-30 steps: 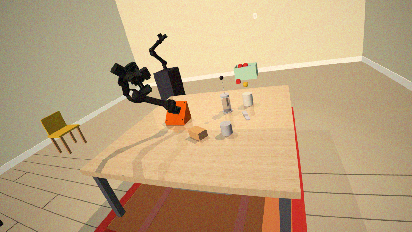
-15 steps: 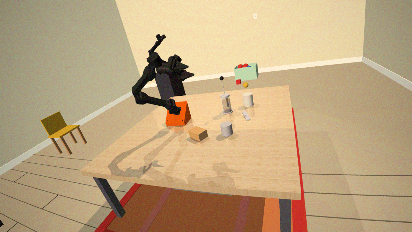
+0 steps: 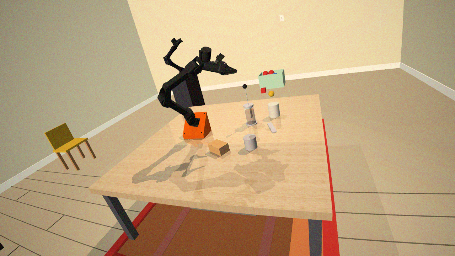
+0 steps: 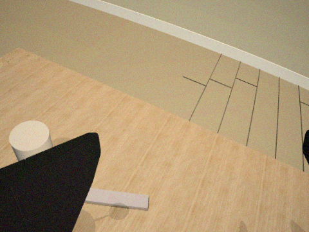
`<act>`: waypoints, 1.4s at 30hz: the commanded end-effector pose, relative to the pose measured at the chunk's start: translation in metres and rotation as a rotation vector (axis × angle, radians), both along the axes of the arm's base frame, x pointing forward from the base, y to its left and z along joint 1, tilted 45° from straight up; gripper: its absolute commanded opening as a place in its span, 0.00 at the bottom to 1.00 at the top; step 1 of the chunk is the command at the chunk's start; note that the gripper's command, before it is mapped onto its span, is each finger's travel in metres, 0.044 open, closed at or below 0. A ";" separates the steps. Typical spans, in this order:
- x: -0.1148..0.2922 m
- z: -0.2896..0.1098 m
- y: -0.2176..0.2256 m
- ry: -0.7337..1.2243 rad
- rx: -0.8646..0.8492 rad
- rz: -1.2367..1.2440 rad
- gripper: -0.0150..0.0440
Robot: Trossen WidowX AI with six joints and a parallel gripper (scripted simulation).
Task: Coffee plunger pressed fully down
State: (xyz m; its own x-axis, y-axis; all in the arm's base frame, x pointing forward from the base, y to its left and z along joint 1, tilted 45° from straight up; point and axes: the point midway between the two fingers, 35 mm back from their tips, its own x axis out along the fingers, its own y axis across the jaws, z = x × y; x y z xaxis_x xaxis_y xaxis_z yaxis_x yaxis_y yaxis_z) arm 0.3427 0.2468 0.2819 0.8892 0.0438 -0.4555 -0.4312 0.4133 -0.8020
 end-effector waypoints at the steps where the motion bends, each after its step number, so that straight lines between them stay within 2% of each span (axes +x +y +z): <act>1: -0.016 -0.058 0.038 0.064 0.068 -0.048 1.00; 8: -0.059 -0.148 0.078 0.127 0.160 -0.144 1.00; 10: -0.069 -0.163 0.082 0.132 0.175 -0.162 1.00; 15: -0.068 -0.176 0.073 0.137 0.175 -0.160 1.00; 21: -0.064 -0.206 0.040 0.133 0.175 -0.162 1.00; 42: -0.043 -0.219 0.039 0.131 0.177 -0.164 1.00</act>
